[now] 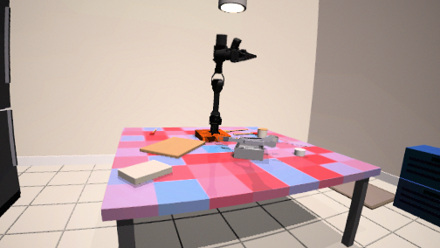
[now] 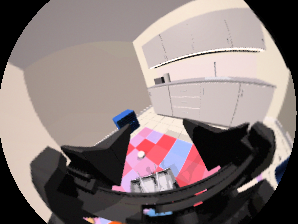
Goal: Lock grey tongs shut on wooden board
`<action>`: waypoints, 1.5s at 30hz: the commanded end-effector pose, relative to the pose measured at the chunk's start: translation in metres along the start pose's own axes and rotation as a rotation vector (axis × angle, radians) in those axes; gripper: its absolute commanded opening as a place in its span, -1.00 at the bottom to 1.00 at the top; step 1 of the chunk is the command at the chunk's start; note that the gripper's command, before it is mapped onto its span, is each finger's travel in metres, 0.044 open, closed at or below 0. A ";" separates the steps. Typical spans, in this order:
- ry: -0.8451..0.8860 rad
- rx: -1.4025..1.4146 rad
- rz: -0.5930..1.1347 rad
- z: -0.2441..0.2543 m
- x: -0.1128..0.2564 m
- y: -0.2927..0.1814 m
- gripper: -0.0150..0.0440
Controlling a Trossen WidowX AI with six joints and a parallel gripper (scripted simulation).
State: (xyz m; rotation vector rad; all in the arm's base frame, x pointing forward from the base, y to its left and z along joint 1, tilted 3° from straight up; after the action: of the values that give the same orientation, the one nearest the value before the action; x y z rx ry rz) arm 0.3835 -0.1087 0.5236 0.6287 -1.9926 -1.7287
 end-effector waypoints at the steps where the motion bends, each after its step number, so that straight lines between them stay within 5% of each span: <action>1: 0.000 0.000 0.000 0.000 0.000 0.000 0.95; 8: -0.102 -0.461 0.109 -0.006 -0.026 -0.046 1.00; 14: -0.314 -1.069 0.287 0.003 -0.057 -0.119 1.00; 25: -0.787 -1.722 0.513 0.042 -0.071 -0.217 1.00; 40: -1.824 -2.028 0.567 0.122 -0.039 -0.318 1.00; 45: -1.844 -2.026 0.562 0.124 -0.038 -0.320 1.00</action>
State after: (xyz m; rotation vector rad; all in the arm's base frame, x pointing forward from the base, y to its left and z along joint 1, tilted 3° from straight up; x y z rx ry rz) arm 0.3746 -0.0290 0.2039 -2.1052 0.4170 -2.5143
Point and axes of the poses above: the point midway between the two fingers, 35 mm back from their tips, its own x axis back along the fingers, its own z axis across the jaws, y = z × x, the point moved 4 cm from there along x, back along the fingers, and after that the axes turned 15 degrees about x, right-handed, at the moved point
